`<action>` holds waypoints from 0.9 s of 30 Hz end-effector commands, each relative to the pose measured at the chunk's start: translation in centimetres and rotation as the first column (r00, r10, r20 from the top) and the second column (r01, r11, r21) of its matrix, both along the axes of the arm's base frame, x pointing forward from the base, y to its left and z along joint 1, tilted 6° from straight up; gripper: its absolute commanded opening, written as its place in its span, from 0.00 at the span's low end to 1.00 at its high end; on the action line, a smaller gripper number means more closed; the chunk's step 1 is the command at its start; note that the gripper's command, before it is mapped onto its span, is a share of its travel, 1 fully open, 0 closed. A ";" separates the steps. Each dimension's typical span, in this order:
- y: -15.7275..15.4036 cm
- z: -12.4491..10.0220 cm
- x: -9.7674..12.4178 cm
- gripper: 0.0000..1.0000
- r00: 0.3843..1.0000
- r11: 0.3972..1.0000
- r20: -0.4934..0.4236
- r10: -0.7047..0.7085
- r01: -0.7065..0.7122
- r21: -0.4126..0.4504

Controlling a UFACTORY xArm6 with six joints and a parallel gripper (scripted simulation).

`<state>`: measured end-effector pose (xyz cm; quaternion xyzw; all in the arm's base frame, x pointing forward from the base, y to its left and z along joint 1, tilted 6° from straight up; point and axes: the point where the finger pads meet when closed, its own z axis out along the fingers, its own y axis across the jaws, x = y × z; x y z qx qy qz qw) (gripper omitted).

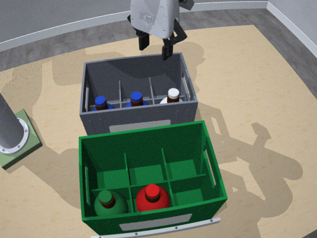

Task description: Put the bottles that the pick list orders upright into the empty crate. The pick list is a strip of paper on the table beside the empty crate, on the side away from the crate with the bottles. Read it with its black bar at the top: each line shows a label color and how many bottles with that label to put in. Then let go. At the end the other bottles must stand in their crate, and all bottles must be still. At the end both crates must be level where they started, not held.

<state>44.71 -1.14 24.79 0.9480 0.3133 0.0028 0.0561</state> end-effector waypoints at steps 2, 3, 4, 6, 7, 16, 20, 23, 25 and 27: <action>2.2 0.6 -0.8 0.65 1.000 1.000 0.005 0.000 0.000 0.000; 2.7 0.7 -1.0 0.65 1.000 1.000 0.005 0.000 0.000 0.000; 3.1 0.8 -1.1 0.65 1.000 1.000 0.005 0.000 0.000 0.000; 4.0 1.0 -1.5 0.65 1.000 1.000 0.005 0.000 0.000 0.000; 4.5 1.1 -1.7 0.65 1.000 1.000 0.005 0.000 0.000 0.000; 7.7 1.7 -3.0 0.65 1.000 1.000 0.005 0.000 0.000 0.000; 9.5 2.1 -3.7 0.65 1.000 1.000 0.005 0.000 0.000 0.001; 10.9 2.3 -4.3 0.65 1.000 1.000 0.004 0.000 0.000 0.001; 11.8 2.5 -4.7 0.65 1.000 1.000 0.004 0.000 0.000 0.001; 12.7 2.7 -5.0 0.65 1.000 1.000 0.004 0.000 0.000 0.001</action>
